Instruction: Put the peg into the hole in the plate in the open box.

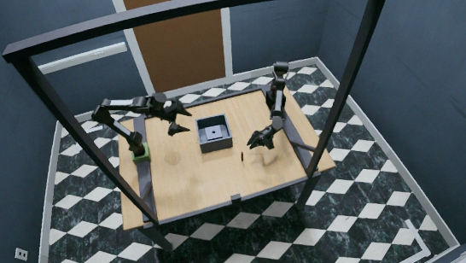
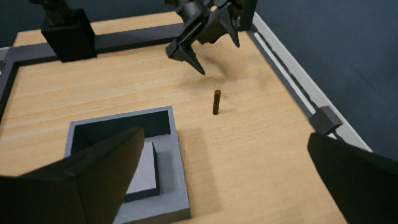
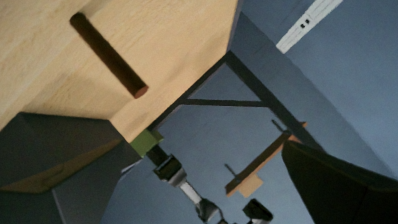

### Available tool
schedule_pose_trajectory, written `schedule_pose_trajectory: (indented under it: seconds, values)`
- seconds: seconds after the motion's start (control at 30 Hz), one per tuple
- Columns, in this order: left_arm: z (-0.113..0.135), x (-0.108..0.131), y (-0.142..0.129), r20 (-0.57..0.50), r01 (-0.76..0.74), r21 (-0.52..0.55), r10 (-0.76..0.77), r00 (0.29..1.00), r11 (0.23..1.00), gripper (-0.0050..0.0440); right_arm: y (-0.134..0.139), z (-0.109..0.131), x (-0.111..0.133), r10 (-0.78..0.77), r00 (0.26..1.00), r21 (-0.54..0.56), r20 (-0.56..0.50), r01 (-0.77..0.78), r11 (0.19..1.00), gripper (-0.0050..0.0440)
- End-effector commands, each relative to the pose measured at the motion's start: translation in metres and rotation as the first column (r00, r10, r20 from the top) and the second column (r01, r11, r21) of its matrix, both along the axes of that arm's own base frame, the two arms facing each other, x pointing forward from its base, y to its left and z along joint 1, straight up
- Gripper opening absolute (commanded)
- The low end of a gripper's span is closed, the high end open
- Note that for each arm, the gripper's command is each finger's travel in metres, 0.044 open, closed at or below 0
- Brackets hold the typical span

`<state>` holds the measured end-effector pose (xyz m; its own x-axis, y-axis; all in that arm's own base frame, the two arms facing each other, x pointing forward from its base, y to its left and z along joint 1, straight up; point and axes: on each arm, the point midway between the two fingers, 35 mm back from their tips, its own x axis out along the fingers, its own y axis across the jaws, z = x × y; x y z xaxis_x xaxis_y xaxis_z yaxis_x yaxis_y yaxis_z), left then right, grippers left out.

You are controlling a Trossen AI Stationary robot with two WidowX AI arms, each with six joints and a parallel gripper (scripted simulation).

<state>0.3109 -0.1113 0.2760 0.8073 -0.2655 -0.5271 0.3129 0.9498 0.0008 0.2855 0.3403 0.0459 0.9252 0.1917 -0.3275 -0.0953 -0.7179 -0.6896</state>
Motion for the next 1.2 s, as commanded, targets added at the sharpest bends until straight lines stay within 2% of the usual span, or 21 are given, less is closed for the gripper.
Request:
schedule_pose_trajectory:
  seconds: [0.0, 0.1, 0.33, 0.53, 0.57, 0.8, 1.0, 1.03, 1.1, 1.17]
  values:
    - [0.015, -0.002, 0.0, 0.029, -0.004, -0.014, 0.004, 1.0, 1.0, 0.044, 0.003, 0.012, 0.003, -0.044, 0.998, 0.043, -0.042, 0.045, 0.998, 0.044]
    - [0.017, -0.004, 0.001, 0.034, -0.003, -0.016, 0.004, 0.999, 1.0, 0.044, 0.001, 0.009, 0.004, -0.072, 0.994, 0.056, -0.082, 0.077, 0.995, 0.044]
    - [0.015, -0.004, 0.001, 0.027, -0.003, -0.013, 0.004, 1.0, 1.0, 0.044, 0.012, 0.019, 0.015, -0.145, 0.969, 0.23, -0.2, 0.19, 0.954, 0.044]
    - [0.016, -0.004, 0.001, 0.029, -0.003, -0.014, 0.004, 1.0, 1.0, 0.044, 0.011, 0.013, 0.017, -0.179, 0.948, 0.243, -0.264, 0.245, 0.938, 0.044]
    - [0.015, -0.004, 0.001, 0.029, -0.003, -0.014, 0.004, 1.0, 1.0, 0.044, 0.006, 0.006, 0.015, -0.201, 0.934, 0.211, -0.297, 0.269, 0.94, 0.044]
    - [0.016, -0.004, 0.001, 0.029, -0.003, -0.014, 0.004, 1.0, 1.0, 0.044, 0.01, 0.008, 0.027, -0.264, 0.846, 0.323, -0.463, 0.438, 0.839, 0.044]
    - [0.016, -0.004, 0.001, 0.029, -0.003, -0.014, 0.004, 1.0, 1.0, 0.044, 0.005, 0.008, 0.032, -0.307, 0.743, 0.338, -0.595, 0.577, 0.743, 0.044]
    - [0.01, -0.004, 0.001, 0.016, -0.001, -0.007, 0.001, 1.0, 1.0, 0.044, 0.004, 0.009, 0.033, -0.311, 0.718, 0.341, -0.622, 0.607, 0.718, 0.044]
    - [0.01, -0.004, 0.001, 0.016, -0.001, -0.007, 0.001, 1.0, 1.0, 0.044, 0.004, 0.009, 0.033, -0.311, 0.718, 0.341, -0.622, 0.607, 0.718, 0.044]
    - [0.01, -0.004, 0.001, 0.016, -0.001, -0.007, 0.001, 1.0, 1.0, 0.044, -0.003, 0.008, 0.034, -0.331, 0.638, 0.321, -0.695, 0.688, 0.651, 0.044]
